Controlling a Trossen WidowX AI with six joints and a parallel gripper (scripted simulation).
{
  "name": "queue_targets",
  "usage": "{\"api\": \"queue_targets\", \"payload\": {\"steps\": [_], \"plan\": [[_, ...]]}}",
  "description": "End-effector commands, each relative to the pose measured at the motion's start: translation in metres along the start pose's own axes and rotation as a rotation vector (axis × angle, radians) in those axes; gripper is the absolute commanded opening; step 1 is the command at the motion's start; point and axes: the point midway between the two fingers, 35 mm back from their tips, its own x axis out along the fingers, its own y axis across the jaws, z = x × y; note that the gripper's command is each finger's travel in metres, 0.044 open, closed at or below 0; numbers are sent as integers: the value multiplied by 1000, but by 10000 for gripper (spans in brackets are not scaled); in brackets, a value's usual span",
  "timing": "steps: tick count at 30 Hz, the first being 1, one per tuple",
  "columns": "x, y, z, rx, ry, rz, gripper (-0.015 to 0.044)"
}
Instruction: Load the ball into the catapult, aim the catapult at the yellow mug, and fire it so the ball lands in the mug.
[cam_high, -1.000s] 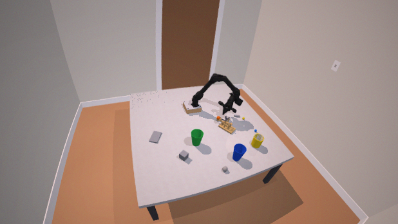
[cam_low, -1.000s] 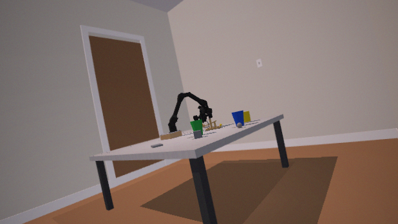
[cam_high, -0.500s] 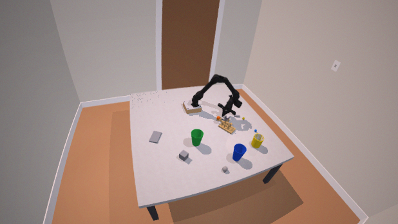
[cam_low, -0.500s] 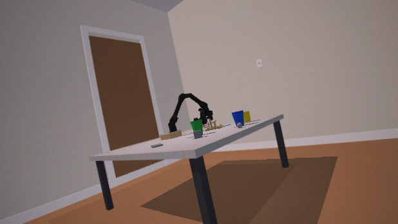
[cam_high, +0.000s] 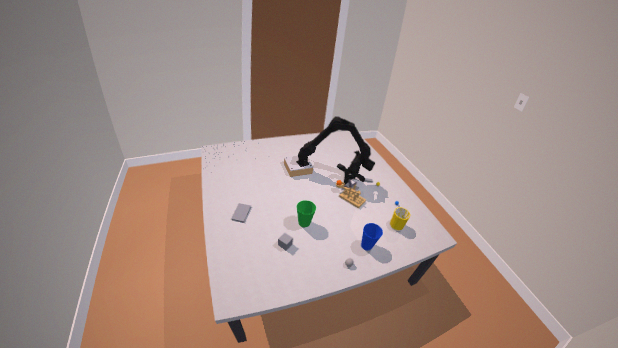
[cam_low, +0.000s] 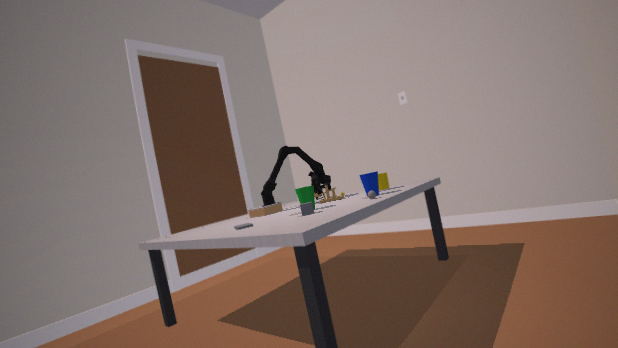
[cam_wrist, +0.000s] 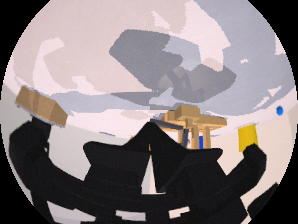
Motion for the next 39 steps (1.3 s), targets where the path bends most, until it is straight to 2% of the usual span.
{"api": "queue_targets", "payload": {"steps": [1,6,14,18,19,34,35,39], "plan": [[14,1,12,-6,4,1,0],[11,1,11,-7,3,0,0],[-107,0,-29,-44,-27,-52,0],[-114,2,-32,-47,-29,-55,0],[-103,-2,-25,-39,-34,-65,26],[-104,-60,-24,369,-277,-46,420],[-104,-65,-25,397,-295,-45,440],[-105,-84,-28,511,-365,-42,440]]}}
